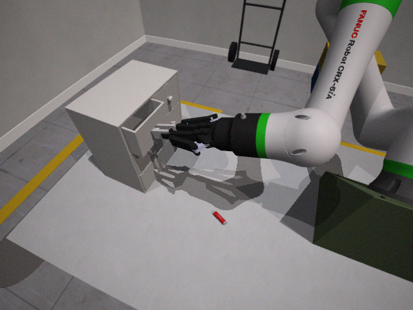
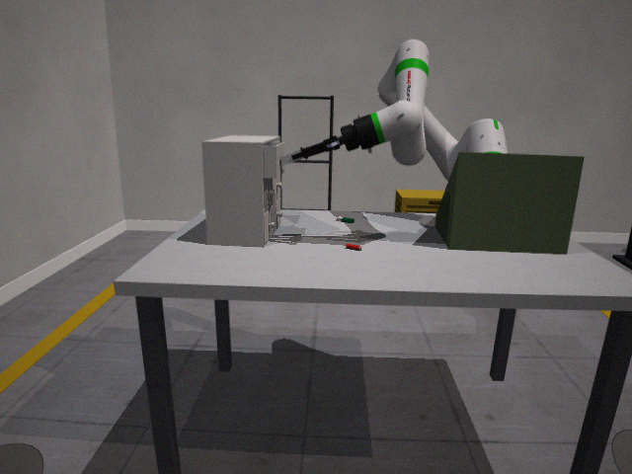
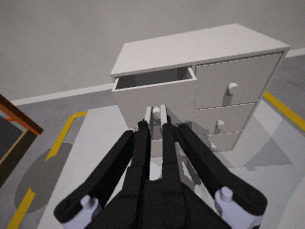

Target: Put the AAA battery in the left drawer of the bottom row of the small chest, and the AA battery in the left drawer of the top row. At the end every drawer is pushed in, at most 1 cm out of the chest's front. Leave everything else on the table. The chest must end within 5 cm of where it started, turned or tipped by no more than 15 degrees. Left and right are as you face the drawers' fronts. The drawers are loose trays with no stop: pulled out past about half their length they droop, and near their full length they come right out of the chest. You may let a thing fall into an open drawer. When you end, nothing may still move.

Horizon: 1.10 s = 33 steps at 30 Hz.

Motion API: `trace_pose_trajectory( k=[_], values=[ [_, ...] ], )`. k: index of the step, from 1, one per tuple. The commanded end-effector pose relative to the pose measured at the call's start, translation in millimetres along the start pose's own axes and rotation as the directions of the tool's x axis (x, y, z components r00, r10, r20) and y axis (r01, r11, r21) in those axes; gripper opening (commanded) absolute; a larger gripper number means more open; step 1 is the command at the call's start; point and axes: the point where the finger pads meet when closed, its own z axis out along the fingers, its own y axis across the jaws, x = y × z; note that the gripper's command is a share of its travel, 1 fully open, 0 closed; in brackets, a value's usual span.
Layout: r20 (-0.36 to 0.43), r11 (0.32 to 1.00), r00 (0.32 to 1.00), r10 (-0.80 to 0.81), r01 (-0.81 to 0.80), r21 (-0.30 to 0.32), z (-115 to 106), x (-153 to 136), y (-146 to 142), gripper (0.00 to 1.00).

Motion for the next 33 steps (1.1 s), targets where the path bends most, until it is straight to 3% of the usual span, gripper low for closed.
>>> trace_pose_trajectory(
  k=[1,33],
  values=[
    [0.0,1.0,1.0,0.0,0.0,0.0,-5.6,-1.8,-0.1,0.08],
    [0.0,1.0,1.0,0.0,0.0,0.0,-26.4,-9.4,-0.1,0.08]
  ],
)
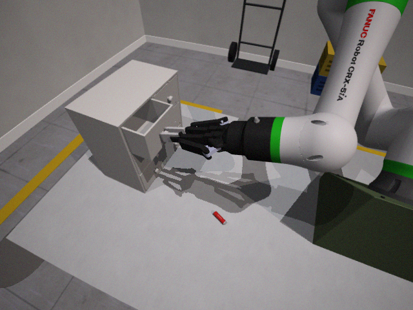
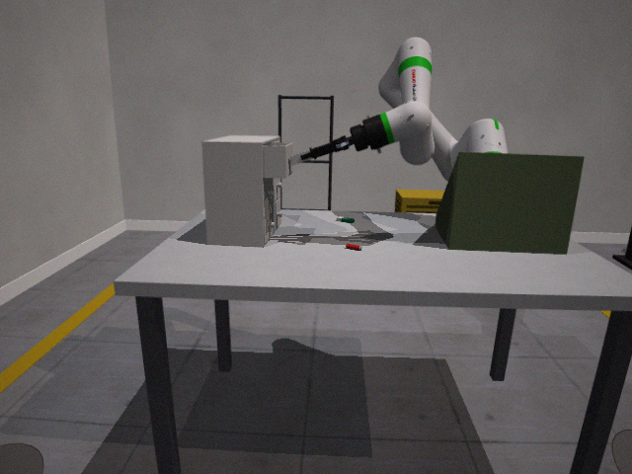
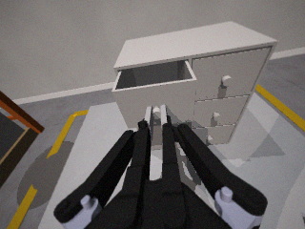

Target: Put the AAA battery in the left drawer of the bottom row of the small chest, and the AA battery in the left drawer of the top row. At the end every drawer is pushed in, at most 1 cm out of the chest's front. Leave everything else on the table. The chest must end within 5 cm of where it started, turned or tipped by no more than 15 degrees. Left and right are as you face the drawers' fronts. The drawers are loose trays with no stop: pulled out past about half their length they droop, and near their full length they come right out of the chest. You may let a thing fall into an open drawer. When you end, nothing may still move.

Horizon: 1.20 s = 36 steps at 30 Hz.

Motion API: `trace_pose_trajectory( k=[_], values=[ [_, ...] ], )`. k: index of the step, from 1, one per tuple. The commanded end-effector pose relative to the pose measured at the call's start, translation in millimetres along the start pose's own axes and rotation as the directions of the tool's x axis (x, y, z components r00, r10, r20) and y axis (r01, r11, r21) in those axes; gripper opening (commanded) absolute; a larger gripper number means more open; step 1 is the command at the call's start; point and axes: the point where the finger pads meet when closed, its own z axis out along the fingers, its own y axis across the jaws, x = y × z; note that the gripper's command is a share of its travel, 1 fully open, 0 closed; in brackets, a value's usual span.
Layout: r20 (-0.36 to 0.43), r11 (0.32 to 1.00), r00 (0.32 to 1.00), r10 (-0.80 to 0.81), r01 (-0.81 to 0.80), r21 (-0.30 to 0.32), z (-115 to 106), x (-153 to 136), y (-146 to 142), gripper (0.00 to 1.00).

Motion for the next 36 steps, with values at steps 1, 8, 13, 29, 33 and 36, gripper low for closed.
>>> trace_pose_trajectory(
  k=[1,8,13,29,33,36],
  values=[
    [0.0,1.0,1.0,0.0,0.0,0.0,-0.7,0.0,-0.1,0.08],
    [0.0,1.0,1.0,0.0,0.0,0.0,-0.9,-0.1,-0.1,0.08],
    [0.0,1.0,1.0,0.0,0.0,0.0,-0.9,-0.1,-0.1,0.08],
    [0.0,1.0,1.0,0.0,0.0,0.0,-0.9,-0.1,-0.1,0.2],
    [0.0,1.0,1.0,0.0,0.0,0.0,-0.9,-0.1,-0.1,0.2],
    [0.0,1.0,1.0,0.0,0.0,0.0,-1.5,-0.3,-0.1,0.2]
  ],
)
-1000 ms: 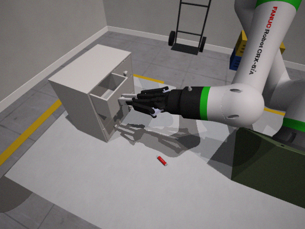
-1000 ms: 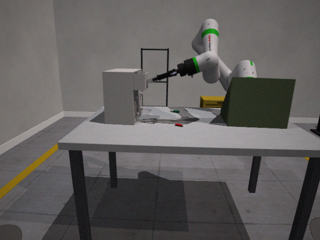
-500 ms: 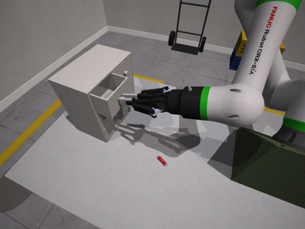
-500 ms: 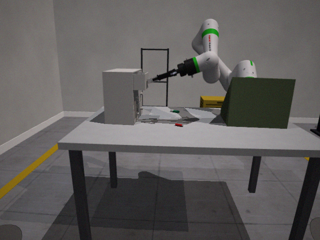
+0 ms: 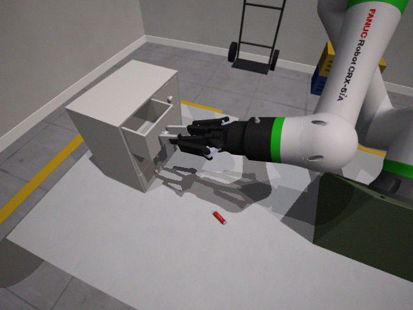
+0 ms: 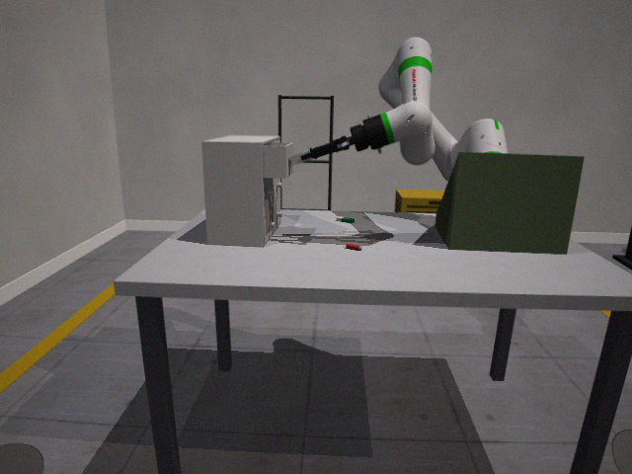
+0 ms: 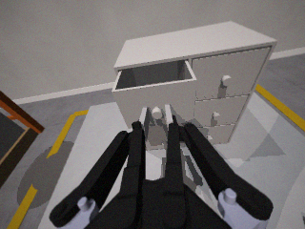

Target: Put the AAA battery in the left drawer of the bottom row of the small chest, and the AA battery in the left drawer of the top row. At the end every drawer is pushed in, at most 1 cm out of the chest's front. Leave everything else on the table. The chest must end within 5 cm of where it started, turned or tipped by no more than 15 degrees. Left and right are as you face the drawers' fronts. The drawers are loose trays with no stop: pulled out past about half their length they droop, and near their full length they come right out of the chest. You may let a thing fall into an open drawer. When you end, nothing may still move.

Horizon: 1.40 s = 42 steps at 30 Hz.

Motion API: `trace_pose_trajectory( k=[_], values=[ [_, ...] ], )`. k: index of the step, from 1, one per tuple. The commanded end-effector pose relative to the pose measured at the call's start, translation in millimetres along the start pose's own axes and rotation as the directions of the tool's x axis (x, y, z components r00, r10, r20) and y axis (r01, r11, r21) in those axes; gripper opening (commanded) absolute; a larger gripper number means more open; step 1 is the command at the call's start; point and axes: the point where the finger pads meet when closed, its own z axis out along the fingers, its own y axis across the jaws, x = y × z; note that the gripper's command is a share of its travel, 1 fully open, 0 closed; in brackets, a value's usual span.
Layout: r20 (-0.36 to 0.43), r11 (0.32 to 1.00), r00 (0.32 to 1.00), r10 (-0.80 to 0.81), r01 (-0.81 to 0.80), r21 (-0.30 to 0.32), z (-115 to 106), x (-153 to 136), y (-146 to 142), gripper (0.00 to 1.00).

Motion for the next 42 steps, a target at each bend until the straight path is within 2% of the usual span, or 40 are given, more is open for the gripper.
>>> trace_pose_trajectory(
  k=[1,9,22,34,42],
  values=[
    [0.0,1.0,1.0,0.0,0.0,0.0,-1.7,-0.4,-0.1,0.2],
    [0.0,1.0,1.0,0.0,0.0,0.0,-32.8,-11.7,-0.1,0.2],
    [0.0,1.0,1.0,0.0,0.0,0.0,-51.8,-16.7,-0.1,0.2],
    [0.0,1.0,1.0,0.0,0.0,0.0,-97.3,-15.3,-0.1,0.2],
    [0.009,1.0,1.0,-0.001,0.001,-0.002,-101.1,-14.7,0.5,0.2]
  ],
)
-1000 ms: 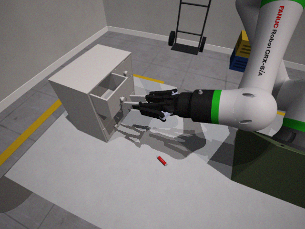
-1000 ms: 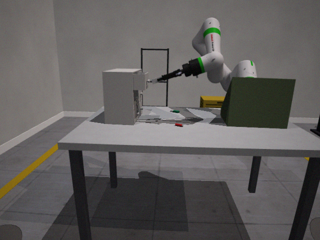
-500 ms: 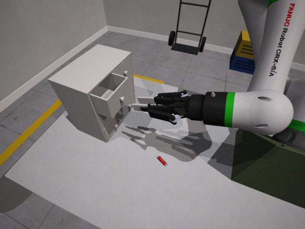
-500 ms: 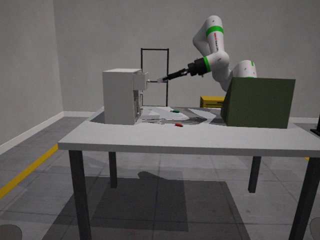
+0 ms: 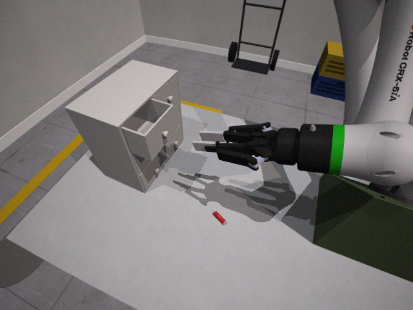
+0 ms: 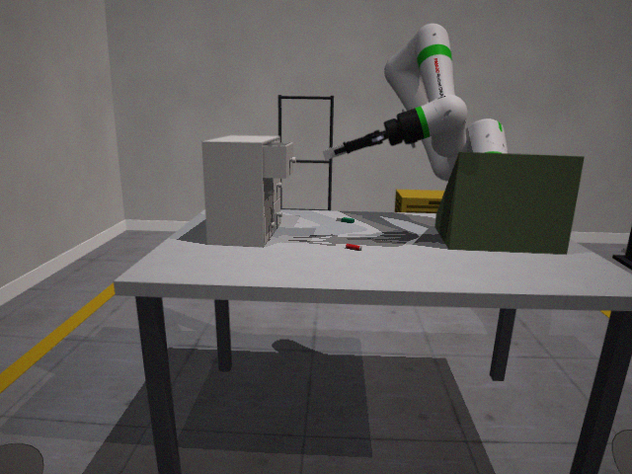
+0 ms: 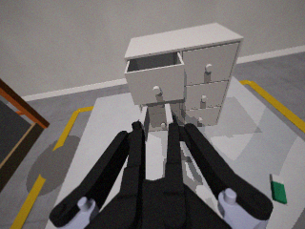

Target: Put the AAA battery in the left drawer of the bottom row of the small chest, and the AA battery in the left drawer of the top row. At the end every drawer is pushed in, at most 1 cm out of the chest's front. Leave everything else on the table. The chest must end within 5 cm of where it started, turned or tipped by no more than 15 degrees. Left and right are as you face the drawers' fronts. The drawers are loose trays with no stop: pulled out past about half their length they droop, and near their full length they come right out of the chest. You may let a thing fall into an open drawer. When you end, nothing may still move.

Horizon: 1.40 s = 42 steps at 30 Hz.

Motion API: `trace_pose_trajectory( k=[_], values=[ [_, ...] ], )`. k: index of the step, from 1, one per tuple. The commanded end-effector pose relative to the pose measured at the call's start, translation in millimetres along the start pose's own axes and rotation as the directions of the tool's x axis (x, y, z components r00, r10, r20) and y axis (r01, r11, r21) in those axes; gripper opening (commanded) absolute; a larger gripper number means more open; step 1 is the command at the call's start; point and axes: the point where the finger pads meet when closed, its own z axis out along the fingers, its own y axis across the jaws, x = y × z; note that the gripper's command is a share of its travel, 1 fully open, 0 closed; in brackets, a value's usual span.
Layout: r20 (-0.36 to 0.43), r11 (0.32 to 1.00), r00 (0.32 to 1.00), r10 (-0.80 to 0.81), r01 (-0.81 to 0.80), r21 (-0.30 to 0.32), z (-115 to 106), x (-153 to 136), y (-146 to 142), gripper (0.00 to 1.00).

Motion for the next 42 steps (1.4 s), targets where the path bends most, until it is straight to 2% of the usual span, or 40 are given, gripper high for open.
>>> trace_pose_trajectory(
  k=[1,4,7,11,16,18,20,21,30,35,37,38,42],
  values=[
    [0.016,1.0,1.0,-0.003,0.003,-0.005,-1.8,1.2,0.7,0.2],
    [0.027,1.0,1.0,-0.004,0.004,-0.007,-2.4,1.7,1.2,0.2],
    [0.083,1.0,0.997,-0.004,0.005,-0.008,-7.3,3.8,1.9,0.2],
    [0.201,1.0,0.98,-0.001,0.002,-0.006,-19.6,8.9,1.8,0.2],
    [0.397,1.0,0.918,0.0,-0.001,0.004,-44.7,17.7,-1.3,0.2],
    [0.427,1.0,0.904,0.003,-0.006,0.007,-55.4,24.7,0.3,0.2],
    [0.427,1.0,0.904,0.003,-0.006,0.007,-55.4,24.7,0.3,0.2],
    [0.468,1.0,0.884,0.005,-0.013,0.013,-61.9,28.3,0.7,0.2],
    [0.579,0.995,0.815,0.009,-0.067,0.078,-120.7,51.5,-2.2,0.2],
    [0.641,0.991,0.768,0.007,-0.092,0.099,-131.5,56.7,-1.5,0.2],
    [0.641,0.991,0.768,0.007,-0.092,0.099,-131.5,56.7,-1.5,0.2],
    [0.684,0.99,0.729,0.004,-0.099,0.099,-132.0,57.0,-1.5,0.2],
    [0.746,0.991,0.665,0.0,-0.097,0.087,-132.3,57.2,-1.5,0.2]
  ],
)
